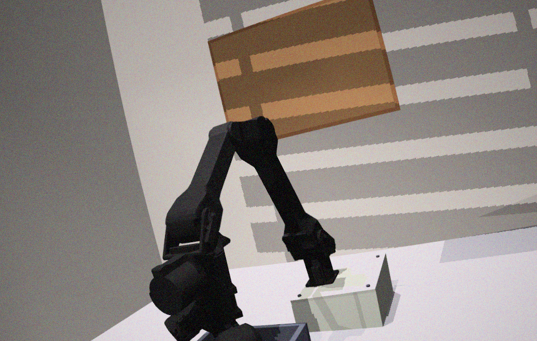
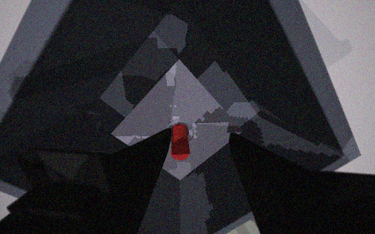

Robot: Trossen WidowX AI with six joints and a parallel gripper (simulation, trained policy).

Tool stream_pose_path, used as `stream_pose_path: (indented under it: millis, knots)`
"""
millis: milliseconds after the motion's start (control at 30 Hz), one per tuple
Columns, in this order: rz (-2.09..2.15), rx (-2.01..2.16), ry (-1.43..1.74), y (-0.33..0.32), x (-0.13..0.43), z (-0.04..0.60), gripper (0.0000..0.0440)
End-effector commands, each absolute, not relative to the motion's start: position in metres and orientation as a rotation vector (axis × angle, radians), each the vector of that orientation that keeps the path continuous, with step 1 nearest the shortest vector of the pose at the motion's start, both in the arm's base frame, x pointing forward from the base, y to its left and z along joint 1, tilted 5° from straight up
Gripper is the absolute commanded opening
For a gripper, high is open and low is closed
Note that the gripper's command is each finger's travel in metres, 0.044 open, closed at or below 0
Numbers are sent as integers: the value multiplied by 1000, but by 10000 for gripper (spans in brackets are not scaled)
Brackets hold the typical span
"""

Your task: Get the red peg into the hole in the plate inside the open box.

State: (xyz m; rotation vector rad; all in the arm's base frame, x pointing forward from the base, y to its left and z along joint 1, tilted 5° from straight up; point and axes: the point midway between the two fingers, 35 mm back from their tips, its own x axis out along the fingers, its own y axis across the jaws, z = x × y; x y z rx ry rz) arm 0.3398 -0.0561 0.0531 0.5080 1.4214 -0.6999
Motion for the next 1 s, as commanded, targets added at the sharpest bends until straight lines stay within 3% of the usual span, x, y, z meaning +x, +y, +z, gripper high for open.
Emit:
stream_pose_path:
  millis: [0,100,133,600,967]
  knots:
    - [-613,576,1325,-50,382,61,357]
    - [-576,605,1295,-50,397,67,435]
    - [-576,605,1295,-50,397,67,440]
    - [-446,618,1275,-39,439,96,440]
    - [-439,618,1271,-38,441,98,440]
